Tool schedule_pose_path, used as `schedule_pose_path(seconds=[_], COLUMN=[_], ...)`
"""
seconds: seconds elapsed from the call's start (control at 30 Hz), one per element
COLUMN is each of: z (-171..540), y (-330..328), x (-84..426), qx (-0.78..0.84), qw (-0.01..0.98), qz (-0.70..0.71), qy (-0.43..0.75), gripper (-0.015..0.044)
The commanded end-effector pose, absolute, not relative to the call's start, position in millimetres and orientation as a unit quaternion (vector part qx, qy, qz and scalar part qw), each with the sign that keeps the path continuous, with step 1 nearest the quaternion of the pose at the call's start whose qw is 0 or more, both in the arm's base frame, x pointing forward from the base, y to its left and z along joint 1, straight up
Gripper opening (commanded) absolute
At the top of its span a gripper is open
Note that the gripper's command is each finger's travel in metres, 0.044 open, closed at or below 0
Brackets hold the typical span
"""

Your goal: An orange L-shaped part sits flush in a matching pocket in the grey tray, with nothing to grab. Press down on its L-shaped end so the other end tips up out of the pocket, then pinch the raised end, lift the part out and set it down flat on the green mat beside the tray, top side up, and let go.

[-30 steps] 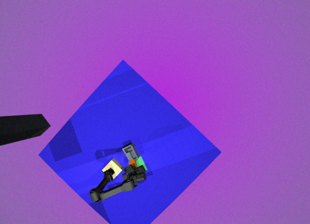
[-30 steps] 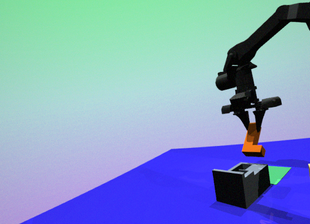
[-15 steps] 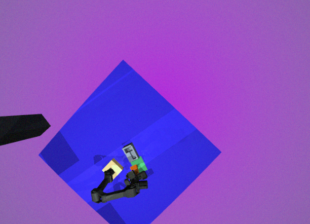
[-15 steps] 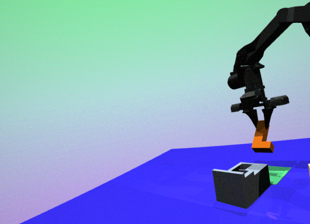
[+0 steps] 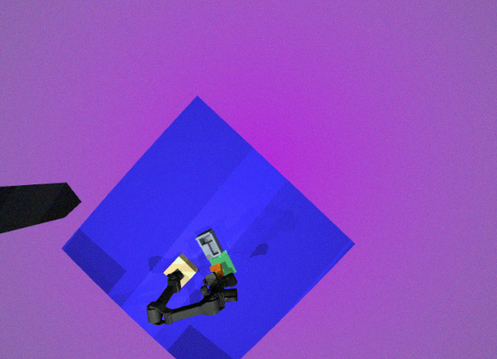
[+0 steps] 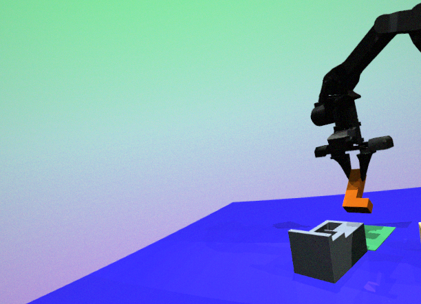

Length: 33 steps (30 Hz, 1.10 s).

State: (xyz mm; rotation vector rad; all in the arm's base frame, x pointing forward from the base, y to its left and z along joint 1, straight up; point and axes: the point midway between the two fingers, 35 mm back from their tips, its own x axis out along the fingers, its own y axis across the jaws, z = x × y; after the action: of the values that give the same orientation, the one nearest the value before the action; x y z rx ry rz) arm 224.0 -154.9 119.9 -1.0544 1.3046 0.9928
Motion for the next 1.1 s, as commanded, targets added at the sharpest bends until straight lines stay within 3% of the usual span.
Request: schedule_pose_path(seconds=[0.0, 1.07], z=[112, 61], y=[-154, -155], x=[224, 225], qx=[-0.448, -0.448], qw=[0.561, 0.561], qz=[0.424, 0.425], qy=[0.552, 0.552], gripper=[0.0, 0.0])
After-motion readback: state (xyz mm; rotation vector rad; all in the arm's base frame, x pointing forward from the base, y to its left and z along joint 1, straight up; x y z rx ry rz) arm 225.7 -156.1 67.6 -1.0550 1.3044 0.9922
